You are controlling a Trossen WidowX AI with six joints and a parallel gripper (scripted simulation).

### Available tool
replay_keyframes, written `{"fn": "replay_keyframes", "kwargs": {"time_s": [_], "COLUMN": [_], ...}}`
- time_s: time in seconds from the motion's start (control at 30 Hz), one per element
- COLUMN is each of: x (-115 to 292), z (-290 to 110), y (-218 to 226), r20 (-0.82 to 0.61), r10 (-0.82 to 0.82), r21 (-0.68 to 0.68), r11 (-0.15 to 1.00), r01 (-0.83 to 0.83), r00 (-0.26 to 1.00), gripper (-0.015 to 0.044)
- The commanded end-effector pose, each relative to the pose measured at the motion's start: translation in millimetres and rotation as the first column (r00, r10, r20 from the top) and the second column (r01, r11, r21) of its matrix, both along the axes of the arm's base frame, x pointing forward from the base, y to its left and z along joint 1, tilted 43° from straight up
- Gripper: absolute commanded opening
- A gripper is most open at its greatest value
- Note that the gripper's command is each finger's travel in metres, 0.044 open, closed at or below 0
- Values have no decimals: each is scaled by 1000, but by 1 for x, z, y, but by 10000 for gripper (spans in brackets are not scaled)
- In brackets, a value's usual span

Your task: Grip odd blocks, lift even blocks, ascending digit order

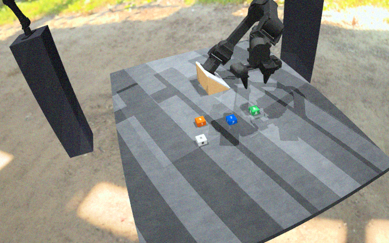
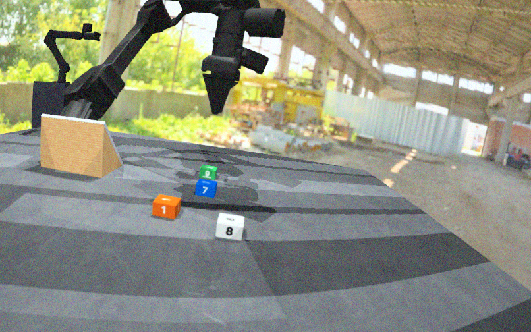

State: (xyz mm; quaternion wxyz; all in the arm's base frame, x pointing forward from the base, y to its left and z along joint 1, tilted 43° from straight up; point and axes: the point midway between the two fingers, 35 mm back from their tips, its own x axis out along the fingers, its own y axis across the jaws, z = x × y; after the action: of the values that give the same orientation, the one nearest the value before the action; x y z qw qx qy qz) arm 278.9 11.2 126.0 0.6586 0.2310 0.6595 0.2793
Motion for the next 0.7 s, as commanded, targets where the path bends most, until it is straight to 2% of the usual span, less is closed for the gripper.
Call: {"fn": "replay_keyframes", "kwargs": {"time_s": [0.0,0.67], "x": [-6,-4], "z": [4,3], "y": [8,7], "r20": [-24,-24], "r10": [-12,-12], "r21": [12,11], "r11": [1000,1000], "r01": [12,12], "r00": [1000,1000], "gripper": [400,400]}}
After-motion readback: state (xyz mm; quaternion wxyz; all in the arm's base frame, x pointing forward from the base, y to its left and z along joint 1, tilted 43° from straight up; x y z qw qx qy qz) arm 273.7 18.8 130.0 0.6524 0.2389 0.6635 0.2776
